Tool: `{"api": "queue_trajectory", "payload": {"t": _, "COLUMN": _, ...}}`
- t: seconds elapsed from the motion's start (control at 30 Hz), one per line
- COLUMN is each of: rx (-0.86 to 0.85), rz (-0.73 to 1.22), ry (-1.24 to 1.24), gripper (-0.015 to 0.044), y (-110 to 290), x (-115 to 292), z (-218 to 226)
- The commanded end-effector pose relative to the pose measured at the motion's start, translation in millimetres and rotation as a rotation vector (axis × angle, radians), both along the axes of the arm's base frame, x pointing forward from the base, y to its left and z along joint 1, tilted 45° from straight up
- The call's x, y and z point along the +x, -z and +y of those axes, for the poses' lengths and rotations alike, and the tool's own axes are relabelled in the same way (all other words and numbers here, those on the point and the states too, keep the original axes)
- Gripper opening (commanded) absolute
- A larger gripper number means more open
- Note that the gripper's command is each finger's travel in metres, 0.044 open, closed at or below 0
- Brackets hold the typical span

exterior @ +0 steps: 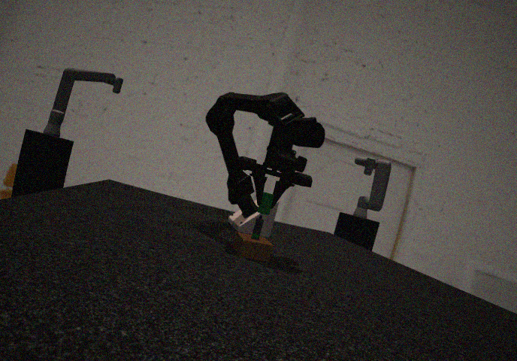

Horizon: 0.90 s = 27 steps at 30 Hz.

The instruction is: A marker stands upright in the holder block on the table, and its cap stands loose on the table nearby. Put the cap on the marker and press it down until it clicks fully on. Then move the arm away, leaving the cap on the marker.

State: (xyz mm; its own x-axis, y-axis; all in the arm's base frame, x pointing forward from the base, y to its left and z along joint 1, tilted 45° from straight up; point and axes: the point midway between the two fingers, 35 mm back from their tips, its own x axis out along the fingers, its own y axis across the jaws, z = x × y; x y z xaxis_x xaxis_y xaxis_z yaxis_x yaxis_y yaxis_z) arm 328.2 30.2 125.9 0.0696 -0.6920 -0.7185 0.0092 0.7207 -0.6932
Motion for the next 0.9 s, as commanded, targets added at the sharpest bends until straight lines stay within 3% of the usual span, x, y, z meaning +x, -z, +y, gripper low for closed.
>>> {"api": "queue_trajectory", "payload": {"t": 0.0, "rx": -0.004, "rz": 0.005, "ry": 0.000, "gripper": 0.0000, "y": 4.0, "x": -0.5, "z": -6.3}}
{"api": "queue_trajectory", "payload": {"t": 0.87, "rx": -0.006, "rz": 0.004, "ry": 0.000, "gripper": 0.0000, "y": 34.5, "x": 1.6, "z": -34.0}}
